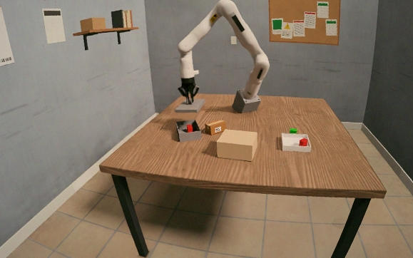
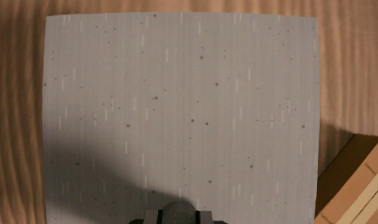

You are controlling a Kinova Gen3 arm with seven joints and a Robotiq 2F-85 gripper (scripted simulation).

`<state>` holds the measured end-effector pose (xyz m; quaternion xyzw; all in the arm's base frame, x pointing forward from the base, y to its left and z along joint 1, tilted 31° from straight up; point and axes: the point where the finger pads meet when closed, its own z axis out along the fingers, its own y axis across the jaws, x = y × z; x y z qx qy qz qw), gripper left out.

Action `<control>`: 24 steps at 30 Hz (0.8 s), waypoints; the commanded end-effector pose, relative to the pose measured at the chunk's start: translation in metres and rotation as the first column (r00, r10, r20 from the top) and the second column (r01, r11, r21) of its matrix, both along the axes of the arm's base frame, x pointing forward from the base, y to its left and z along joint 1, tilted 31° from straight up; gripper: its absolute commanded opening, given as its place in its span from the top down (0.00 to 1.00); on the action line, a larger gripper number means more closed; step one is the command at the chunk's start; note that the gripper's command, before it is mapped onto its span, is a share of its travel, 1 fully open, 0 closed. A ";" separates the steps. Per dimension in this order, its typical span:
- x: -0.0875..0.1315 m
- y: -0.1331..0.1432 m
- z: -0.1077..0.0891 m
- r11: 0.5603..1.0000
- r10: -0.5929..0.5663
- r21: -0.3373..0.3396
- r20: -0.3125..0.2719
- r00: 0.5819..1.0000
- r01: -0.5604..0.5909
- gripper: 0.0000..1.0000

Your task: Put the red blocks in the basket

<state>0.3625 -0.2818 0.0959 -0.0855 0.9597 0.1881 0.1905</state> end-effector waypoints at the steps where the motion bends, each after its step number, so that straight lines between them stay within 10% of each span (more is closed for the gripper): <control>1: -0.037 -0.006 -0.012 0.981 -0.184 0.048 -0.078 0.980 0.188 0.90; 13: -0.154 0.013 -0.049 0.633 -0.663 0.128 -0.418 0.621 0.763 0.90; 24: -0.159 0.014 -0.051 0.603 -0.681 0.125 -0.435 0.590 0.788 0.90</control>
